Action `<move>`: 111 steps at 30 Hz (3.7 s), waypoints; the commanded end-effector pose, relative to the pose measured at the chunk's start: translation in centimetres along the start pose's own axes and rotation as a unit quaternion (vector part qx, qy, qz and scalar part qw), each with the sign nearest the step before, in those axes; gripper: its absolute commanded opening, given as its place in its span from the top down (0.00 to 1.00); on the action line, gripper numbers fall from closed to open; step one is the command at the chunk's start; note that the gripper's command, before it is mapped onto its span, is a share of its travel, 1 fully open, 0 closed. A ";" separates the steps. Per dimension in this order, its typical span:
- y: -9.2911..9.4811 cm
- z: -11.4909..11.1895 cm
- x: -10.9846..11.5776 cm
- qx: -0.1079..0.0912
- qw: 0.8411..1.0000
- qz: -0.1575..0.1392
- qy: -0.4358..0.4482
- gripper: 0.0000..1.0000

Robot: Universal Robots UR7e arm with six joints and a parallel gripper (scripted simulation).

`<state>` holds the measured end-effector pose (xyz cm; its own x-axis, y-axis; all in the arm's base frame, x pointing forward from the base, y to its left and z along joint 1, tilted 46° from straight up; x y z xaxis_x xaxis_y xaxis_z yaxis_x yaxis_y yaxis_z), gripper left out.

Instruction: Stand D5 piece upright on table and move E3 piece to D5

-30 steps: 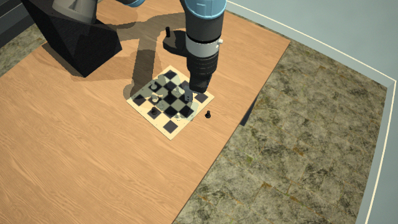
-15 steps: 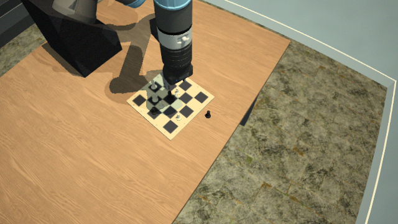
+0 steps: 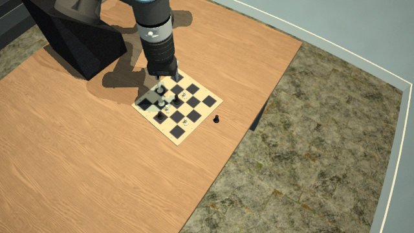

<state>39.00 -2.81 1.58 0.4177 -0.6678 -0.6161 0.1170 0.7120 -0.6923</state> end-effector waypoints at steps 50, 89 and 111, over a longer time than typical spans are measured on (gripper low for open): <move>0.9 -4.6 -2.8 0.002 0.924 -0.002 0.384 0.27; 1.8 -4.6 -2.8 0.002 0.923 -0.003 0.384 0.27; 4.7 -4.5 -2.9 0.002 0.923 -0.003 0.384 0.27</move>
<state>34.14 1.06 -1.16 -0.3445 -0.6269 -0.6988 0.1204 0.7088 -0.6951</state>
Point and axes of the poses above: the point where the finger pads meet when closed, its own y axis out along the fingers, its own z axis across the jaws, x = y × z, the point moved 4 cm from there along -y, back along the fingers, and after that the axes turned 4 degrees about y, right-handed, at the moved point
